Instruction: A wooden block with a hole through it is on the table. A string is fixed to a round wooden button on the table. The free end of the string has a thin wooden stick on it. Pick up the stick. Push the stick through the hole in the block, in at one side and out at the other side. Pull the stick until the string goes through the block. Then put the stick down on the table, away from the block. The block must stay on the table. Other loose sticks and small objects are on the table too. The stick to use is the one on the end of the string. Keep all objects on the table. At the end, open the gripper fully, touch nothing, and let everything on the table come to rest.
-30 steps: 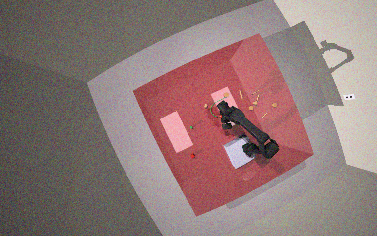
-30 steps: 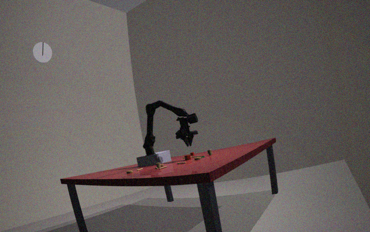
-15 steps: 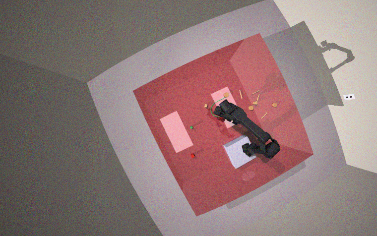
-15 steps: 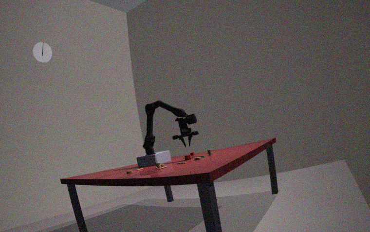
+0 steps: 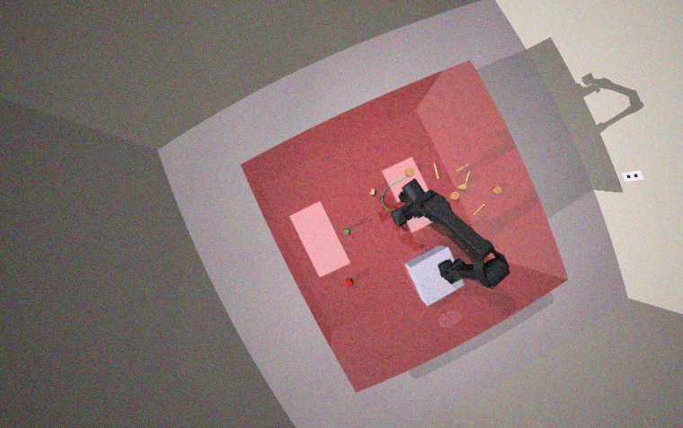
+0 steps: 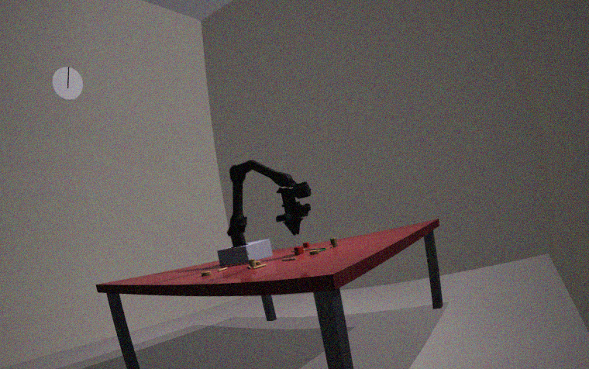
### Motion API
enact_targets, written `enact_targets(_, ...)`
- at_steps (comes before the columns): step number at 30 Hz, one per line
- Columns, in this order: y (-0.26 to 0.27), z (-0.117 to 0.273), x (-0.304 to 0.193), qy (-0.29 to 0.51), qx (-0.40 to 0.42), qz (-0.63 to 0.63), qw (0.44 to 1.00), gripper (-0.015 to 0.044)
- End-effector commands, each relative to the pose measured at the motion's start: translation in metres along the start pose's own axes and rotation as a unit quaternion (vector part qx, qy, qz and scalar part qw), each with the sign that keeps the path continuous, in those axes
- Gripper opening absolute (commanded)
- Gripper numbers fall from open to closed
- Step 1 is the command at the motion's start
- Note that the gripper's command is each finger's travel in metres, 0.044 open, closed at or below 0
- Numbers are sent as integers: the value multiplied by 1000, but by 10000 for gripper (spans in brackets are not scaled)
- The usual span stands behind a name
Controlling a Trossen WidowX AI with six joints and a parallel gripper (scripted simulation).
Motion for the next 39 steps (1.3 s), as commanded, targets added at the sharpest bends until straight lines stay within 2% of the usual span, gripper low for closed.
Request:
enact_targets(1, -19, 1, -9, 3, -9, 390, 921, 123)
enact_targets(7, -25, 1, -11, 7, -9, 555, 832, 123)
enact_targets(9, -25, 1, -11, 7, -9, 571, 821, 123)
enact_targets(24, -25, 0, -11, 7, -9, 571, 821, 123)
enact_targets(39, -25, -22, -9, 7, -9, 571, 821, 123)
Point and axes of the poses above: the point midway between the two fingers, 35 mm back from their tips, its own z axis back along the fingers, its own y axis across the jaws, x = y × z, the point moved 4 cm from there along z, back along the fingers, and after that the axes turned 11 degrees about -z, right-handed, at the moved point
